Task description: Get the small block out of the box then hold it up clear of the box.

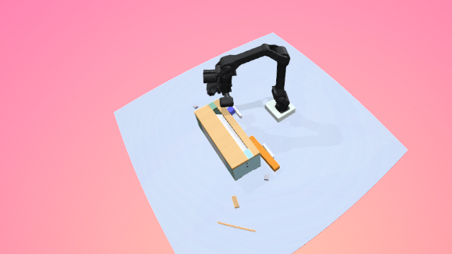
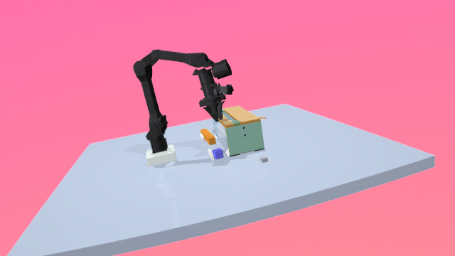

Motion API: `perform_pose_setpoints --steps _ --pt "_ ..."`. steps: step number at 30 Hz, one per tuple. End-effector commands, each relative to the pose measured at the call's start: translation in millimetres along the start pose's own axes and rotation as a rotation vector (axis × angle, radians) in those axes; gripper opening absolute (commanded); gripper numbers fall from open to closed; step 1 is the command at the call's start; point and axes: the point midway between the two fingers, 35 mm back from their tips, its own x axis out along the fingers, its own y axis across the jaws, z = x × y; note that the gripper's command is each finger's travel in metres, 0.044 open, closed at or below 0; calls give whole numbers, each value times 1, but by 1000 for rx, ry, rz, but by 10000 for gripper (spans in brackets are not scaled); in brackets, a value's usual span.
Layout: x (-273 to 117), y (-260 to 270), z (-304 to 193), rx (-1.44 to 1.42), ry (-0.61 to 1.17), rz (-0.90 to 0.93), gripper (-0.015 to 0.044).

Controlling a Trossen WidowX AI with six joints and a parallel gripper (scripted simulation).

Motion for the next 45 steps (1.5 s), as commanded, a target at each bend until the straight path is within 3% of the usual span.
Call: perform_pose_setpoints --steps 1,14,26,45 --pt "-8 -14 -7 962 -18 139 285" --pt "-11 -25 -10 1874 83 266 285" --pt "-15 -35 -13 2690 279 360 285" --pt "-6 -35 -12 2731 292 364 285"
